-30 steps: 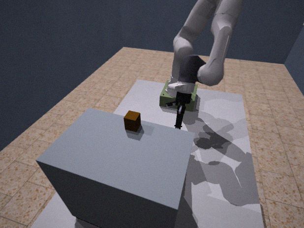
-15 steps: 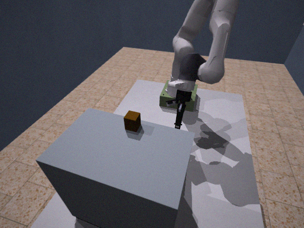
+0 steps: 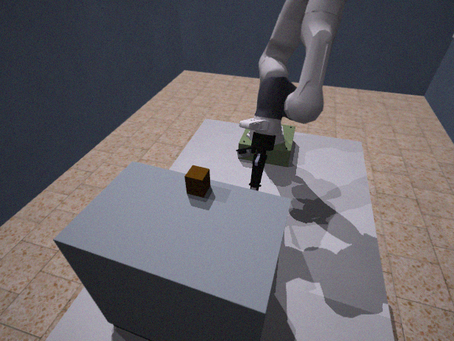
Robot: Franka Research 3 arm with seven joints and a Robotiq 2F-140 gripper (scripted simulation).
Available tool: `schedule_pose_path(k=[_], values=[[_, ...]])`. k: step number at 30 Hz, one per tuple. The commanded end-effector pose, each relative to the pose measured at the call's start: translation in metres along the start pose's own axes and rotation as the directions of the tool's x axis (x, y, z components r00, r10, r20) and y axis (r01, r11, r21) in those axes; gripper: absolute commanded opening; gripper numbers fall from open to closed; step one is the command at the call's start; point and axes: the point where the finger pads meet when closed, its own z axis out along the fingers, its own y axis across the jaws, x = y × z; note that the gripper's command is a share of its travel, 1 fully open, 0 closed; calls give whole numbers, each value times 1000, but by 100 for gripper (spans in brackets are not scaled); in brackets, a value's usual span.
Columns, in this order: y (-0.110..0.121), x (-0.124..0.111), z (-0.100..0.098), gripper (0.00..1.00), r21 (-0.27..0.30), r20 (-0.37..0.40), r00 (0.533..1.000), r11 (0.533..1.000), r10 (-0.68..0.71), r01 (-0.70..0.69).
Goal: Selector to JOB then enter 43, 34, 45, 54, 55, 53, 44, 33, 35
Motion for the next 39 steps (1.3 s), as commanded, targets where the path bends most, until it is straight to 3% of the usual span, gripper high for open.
schedule_pose_path(k=[1, 22, 39], values=[[-5, 2, 0, 10, -5, -4, 1000, 1000, -16, 16], [-5, 2, 21, 10, -5, -4, 1000, 1000, -16, 16], [-5, 2, 22, 10, -5, -4, 1000, 1000, -16, 16]])
